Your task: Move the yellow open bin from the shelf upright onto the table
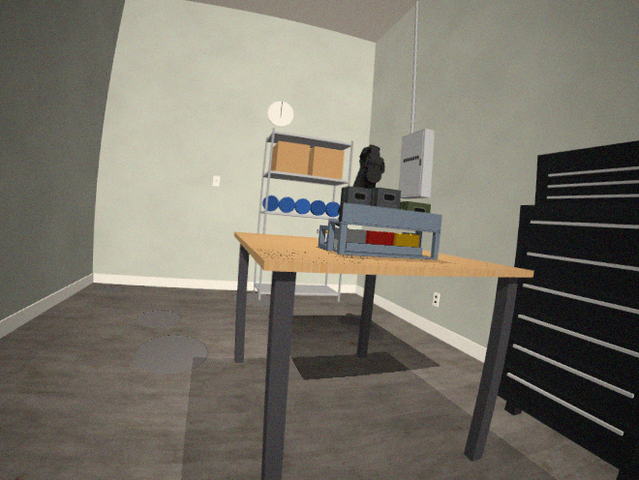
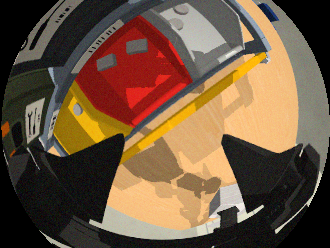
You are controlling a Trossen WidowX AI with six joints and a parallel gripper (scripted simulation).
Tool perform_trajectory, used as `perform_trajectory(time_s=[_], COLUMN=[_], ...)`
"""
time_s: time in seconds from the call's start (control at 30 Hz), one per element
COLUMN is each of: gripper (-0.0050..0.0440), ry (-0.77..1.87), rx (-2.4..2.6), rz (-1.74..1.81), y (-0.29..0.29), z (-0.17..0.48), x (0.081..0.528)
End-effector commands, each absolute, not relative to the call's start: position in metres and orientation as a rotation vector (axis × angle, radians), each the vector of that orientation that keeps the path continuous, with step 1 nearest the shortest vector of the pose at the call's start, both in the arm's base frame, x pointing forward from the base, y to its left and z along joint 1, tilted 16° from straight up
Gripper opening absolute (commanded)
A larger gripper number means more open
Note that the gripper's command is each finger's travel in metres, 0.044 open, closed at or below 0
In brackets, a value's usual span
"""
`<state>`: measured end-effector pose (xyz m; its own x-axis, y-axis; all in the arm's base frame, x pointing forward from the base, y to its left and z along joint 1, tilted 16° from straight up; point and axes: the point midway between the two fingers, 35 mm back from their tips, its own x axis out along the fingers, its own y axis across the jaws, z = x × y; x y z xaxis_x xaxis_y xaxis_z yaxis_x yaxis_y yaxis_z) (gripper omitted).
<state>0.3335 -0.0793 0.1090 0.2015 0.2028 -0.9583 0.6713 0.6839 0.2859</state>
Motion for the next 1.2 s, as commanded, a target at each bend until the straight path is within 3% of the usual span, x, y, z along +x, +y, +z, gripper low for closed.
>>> perform_trajectory(time_s=[0.0, 1.17], gripper=[0.044, 0.044], ry=[1.329, 1.226], rx=[0.842, 1.304], rz=[-0.413, -0.809], y=[-0.0802, -0.0801], z=[0.1176, 0.1175], x=[0.3356, 0.3355])
